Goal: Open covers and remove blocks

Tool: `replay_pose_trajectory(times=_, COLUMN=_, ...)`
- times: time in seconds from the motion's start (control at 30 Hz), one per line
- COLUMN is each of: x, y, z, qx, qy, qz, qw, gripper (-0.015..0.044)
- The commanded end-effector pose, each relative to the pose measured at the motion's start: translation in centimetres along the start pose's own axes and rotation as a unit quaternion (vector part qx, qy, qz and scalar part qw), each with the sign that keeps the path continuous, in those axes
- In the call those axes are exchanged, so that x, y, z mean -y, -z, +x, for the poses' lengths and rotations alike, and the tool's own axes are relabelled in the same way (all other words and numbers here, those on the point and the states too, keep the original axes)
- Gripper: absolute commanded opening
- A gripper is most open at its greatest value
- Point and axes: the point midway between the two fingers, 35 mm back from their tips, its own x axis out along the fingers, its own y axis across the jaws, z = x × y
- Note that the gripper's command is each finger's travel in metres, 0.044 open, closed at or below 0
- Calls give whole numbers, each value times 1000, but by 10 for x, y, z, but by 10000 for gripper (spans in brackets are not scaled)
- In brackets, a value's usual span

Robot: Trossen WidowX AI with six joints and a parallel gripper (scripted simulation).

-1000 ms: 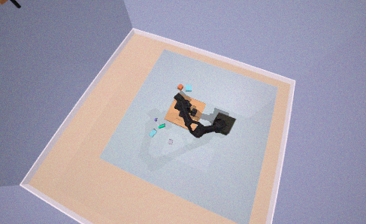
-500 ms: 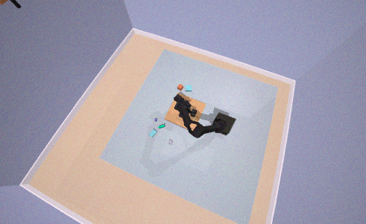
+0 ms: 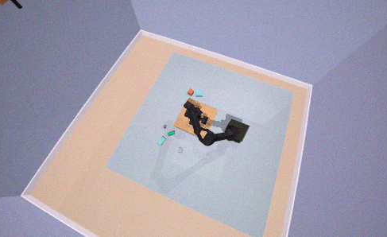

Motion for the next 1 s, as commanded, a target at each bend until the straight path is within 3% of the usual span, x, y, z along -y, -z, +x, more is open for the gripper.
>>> replay_pose_trajectory(times=0.0, x=-2, y=0, z=5, qx=3, qy=-2, qz=3, qw=1000, gripper=0)
replay_pose_trajectory(times=0.97, x=-12, y=-3, z=25, qx=4, qy=-2, qz=4, qw=1000, gripper=0)
